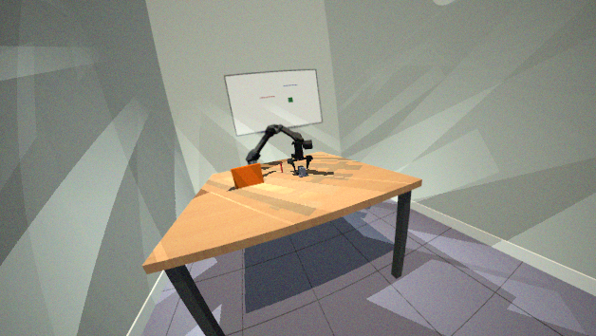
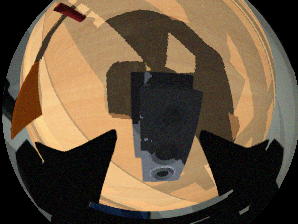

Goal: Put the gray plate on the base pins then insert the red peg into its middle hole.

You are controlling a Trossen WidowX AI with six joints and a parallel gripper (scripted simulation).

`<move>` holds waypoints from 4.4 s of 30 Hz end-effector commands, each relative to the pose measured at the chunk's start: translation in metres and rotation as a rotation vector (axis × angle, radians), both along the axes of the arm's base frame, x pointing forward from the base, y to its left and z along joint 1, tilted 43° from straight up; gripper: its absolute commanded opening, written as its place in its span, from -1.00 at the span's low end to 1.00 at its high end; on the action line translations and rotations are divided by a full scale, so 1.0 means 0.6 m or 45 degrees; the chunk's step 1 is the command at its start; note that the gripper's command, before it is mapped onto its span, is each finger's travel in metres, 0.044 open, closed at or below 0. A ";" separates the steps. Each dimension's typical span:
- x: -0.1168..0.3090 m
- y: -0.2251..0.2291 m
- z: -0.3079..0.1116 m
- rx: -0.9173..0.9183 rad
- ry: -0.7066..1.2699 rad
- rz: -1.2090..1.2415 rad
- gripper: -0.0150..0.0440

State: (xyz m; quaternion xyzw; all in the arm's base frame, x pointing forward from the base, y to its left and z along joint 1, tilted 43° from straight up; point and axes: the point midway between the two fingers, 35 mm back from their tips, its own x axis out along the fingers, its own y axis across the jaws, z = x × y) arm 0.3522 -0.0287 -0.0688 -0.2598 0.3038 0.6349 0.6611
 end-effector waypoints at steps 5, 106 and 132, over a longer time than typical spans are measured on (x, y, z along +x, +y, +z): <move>0.004 -0.114 0.116 -0.016 -0.020 -0.007 1.00; -0.197 0.189 0.247 0.042 2.241 -2.406 1.00; -0.199 0.223 0.214 0.044 2.246 -2.401 0.38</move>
